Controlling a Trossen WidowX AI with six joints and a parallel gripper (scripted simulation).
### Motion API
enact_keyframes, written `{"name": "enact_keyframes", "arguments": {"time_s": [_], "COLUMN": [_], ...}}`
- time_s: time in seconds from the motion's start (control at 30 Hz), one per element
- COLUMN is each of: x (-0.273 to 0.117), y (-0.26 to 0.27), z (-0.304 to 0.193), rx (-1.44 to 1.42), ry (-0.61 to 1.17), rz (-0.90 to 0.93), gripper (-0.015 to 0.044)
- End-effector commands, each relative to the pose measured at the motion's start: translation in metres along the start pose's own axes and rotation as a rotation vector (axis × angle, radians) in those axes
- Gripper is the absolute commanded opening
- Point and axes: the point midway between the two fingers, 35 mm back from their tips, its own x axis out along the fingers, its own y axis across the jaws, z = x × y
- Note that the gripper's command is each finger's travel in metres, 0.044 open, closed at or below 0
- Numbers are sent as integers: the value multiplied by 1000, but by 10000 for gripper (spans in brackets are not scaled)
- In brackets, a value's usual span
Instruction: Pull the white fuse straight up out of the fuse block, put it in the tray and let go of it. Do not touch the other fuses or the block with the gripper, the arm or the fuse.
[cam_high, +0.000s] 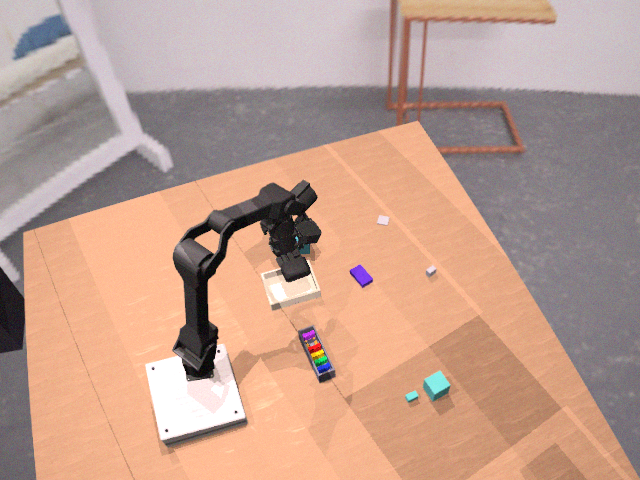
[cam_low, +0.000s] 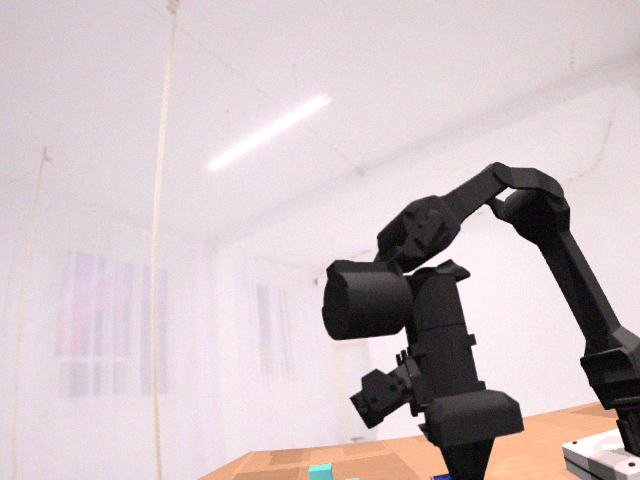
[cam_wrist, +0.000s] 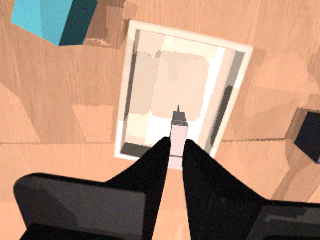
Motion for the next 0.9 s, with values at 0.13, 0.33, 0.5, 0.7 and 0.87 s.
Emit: {"name": "enact_keyframes", "arguments": {"time_s": [0.13,0.33,0.5,0.7,0.87], "x": [15,24,32,40,36], "y": [1,1,0,0,1], "z": [0,-1,-1,-1,-1], "rx": [5,5,5,5,5], "ry": [6,6,6,6,2], "rz": [-8,-8,-8,-8,-2], "gripper": [0,0,0,0,53]}}
